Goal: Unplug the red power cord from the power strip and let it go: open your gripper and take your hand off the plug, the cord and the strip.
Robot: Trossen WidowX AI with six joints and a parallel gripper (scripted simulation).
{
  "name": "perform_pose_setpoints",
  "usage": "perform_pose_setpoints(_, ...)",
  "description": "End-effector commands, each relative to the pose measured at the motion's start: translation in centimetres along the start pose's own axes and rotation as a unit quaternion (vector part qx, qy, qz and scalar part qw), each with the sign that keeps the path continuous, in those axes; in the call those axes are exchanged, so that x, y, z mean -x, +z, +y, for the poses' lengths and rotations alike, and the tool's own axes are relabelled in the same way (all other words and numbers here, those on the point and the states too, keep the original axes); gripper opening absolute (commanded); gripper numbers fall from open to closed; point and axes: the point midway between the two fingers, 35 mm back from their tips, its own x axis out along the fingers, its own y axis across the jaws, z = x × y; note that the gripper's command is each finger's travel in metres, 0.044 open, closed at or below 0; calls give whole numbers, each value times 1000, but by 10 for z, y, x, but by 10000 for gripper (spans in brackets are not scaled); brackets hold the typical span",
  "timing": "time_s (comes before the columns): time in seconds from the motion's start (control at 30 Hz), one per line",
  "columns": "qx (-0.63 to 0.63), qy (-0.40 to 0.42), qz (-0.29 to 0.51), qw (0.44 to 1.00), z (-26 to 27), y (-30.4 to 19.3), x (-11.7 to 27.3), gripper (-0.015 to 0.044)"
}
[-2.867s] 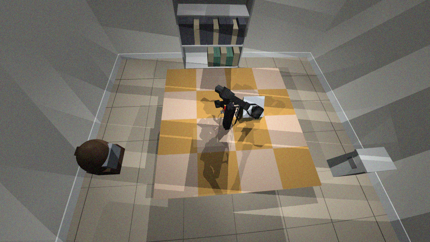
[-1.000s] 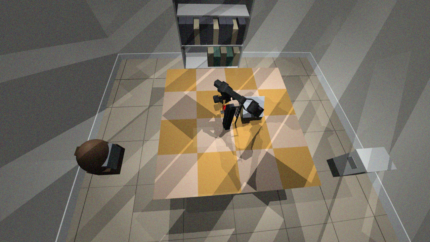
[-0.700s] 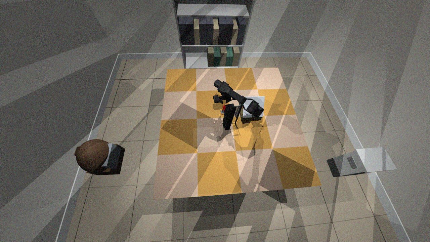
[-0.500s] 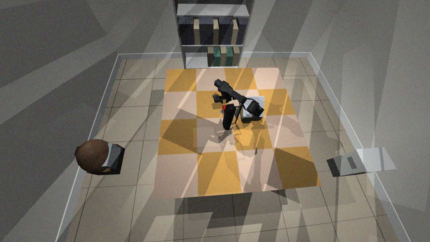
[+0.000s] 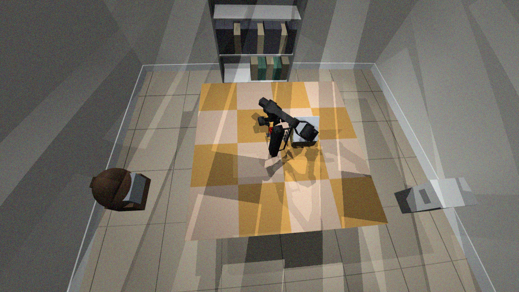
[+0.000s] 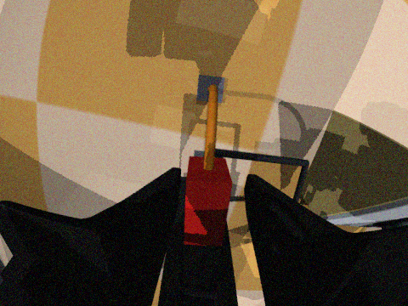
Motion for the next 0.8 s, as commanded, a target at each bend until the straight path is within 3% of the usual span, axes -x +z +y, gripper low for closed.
perform_pose_setpoints(0.0, -1, 2, 2, 1000, -1, -10, 0, 160)
perform_pose_setpoints(0.77, -1, 2, 3, 1000, -2, -23, -10, 160)
